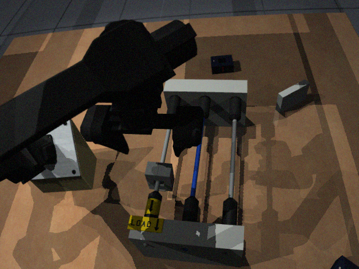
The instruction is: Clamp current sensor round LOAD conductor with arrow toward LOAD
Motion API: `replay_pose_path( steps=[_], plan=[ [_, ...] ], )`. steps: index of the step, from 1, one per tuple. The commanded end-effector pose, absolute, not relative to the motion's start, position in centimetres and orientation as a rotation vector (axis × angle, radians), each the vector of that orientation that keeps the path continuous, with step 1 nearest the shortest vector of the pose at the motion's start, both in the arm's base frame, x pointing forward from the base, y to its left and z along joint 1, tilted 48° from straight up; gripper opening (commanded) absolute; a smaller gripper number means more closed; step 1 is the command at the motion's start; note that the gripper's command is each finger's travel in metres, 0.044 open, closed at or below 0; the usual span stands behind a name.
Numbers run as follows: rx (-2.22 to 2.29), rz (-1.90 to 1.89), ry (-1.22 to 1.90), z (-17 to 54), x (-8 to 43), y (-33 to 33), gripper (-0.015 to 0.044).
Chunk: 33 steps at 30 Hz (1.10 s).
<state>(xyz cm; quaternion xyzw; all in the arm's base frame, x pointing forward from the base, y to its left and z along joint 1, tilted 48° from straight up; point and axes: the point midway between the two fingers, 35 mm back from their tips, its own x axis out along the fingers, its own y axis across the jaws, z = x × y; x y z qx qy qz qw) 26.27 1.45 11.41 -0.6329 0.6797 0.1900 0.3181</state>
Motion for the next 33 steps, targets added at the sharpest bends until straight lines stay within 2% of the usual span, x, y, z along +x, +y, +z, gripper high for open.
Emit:
replay_pose_path(
  steps=[1, 19, 25, 33],
  plan=[
    [-1.657, 0.501, 1.790, 11.4, 26.2, 1.5, 0.0440],
    [-1.653, 0.503, 1.787, 11.5, 26.2, 1.3, 0.0440],
    [-1.322, 0.572, 1.698, 13.2, 23.5, -2.1, 0.0440],
    [-1.015, 0.559, 1.388, 15.7, 19.9, -4.8, 0.0440]
  ],
)
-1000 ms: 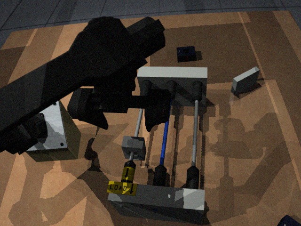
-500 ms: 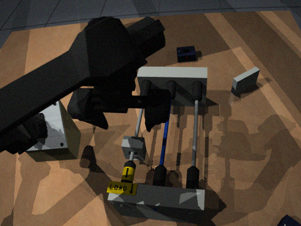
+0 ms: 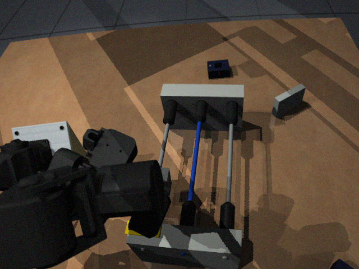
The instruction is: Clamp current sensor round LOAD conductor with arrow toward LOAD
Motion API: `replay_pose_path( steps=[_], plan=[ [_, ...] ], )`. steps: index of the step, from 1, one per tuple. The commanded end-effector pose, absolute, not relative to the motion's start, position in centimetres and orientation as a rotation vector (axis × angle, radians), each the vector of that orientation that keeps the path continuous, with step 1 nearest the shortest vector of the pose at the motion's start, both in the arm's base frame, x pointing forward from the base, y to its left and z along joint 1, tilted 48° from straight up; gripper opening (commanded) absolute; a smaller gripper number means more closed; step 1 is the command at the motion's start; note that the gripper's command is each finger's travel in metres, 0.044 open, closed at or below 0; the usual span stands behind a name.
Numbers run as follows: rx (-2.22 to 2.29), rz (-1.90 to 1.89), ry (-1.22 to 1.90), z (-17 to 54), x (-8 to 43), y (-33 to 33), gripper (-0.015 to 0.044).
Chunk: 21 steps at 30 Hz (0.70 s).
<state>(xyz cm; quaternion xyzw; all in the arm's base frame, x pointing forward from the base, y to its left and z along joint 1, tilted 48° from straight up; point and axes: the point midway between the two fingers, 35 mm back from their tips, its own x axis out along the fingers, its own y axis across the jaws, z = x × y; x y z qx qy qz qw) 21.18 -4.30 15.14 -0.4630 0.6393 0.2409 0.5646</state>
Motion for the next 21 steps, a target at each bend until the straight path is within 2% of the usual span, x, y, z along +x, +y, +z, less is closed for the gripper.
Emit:
replay_pose_path(
  steps=[1, 12, 21],
  plan=[
    [-0.994, 0.548, 1.341, 16.1, 19.5, -5.0, 0.0440],
    [-1.013, 0.328, 0.847, 20.0, 16.0, -5.6, 0.0440],
    [-0.989, 0.354, 0.911, 19.8, 16.4, -5.7, 0.0440]
  ],
)
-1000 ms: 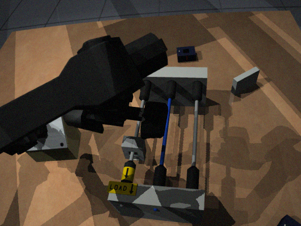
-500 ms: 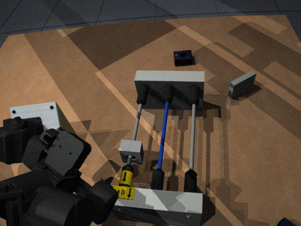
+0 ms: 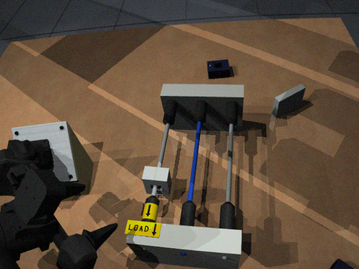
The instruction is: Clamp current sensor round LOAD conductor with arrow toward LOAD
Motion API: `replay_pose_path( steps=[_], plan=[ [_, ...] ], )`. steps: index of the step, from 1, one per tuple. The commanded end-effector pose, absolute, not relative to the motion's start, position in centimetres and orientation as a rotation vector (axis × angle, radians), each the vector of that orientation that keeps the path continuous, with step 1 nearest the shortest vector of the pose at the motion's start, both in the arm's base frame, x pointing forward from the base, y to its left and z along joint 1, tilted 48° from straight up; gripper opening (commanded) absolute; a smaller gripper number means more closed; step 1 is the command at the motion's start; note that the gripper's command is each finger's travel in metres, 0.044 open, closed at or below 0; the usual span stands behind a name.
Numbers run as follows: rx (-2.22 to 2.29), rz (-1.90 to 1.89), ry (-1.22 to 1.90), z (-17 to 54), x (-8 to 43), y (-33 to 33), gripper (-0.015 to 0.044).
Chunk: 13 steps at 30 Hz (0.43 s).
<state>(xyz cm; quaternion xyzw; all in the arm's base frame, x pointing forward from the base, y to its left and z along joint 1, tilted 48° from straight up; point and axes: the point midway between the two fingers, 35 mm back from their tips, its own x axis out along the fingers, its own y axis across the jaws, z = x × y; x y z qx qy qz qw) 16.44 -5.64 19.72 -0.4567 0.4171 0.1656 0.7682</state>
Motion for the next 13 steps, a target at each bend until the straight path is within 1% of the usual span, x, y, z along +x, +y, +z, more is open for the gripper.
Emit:
replay_pose_path(
  steps=[1, 8, 12, 13],
  plan=[
    [-0.989, 0.354, 0.911, 19.8, 16.4, -5.7, 0.0440],
    [-0.986, 0.358, 0.919, 19.7, 16.5, -5.7, 0.0440],
    [-0.955, 0.443, 1.080, 18.4, 17.6, -5.7, 0.0440],
    [-0.972, 0.390, 0.978, 19.2, 16.8, -5.7, 0.0440]
  ],
)
